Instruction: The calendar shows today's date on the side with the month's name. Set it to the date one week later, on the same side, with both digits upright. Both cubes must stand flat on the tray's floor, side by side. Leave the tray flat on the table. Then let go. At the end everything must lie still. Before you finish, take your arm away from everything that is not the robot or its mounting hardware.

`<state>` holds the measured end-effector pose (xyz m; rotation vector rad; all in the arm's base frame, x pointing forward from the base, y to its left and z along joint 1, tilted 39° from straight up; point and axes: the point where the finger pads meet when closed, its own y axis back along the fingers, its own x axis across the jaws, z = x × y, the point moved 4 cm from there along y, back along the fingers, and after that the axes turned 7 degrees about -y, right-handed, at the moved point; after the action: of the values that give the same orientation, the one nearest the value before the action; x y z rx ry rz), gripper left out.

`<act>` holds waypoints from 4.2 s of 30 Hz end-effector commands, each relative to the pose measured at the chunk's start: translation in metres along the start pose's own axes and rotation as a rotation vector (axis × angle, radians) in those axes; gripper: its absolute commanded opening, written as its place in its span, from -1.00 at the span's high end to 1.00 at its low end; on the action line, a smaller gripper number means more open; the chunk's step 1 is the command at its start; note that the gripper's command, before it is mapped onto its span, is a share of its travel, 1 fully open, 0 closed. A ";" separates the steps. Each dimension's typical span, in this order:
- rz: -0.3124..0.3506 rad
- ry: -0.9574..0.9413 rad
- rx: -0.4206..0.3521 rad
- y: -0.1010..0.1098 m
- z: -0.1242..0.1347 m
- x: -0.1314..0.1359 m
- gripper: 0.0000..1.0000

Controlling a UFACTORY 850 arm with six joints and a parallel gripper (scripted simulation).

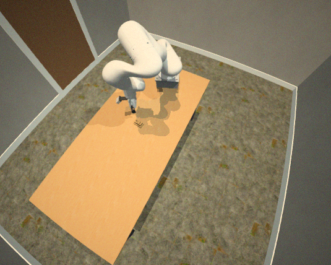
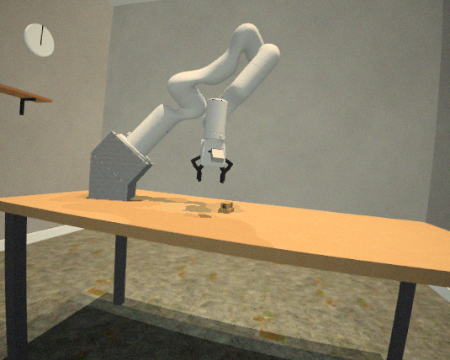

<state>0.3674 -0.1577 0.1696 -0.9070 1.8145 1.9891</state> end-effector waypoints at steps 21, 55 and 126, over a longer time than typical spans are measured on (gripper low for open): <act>0.002 0.300 0.000 -0.001 0.004 -0.011 -1.00; 0.005 1.176 -0.003 -0.005 0.018 -0.041 -1.00; -0.001 2.527 -0.001 -0.009 0.047 -0.089 0.01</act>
<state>0.4280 -0.0934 0.2184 -3.9311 1.7319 -0.4710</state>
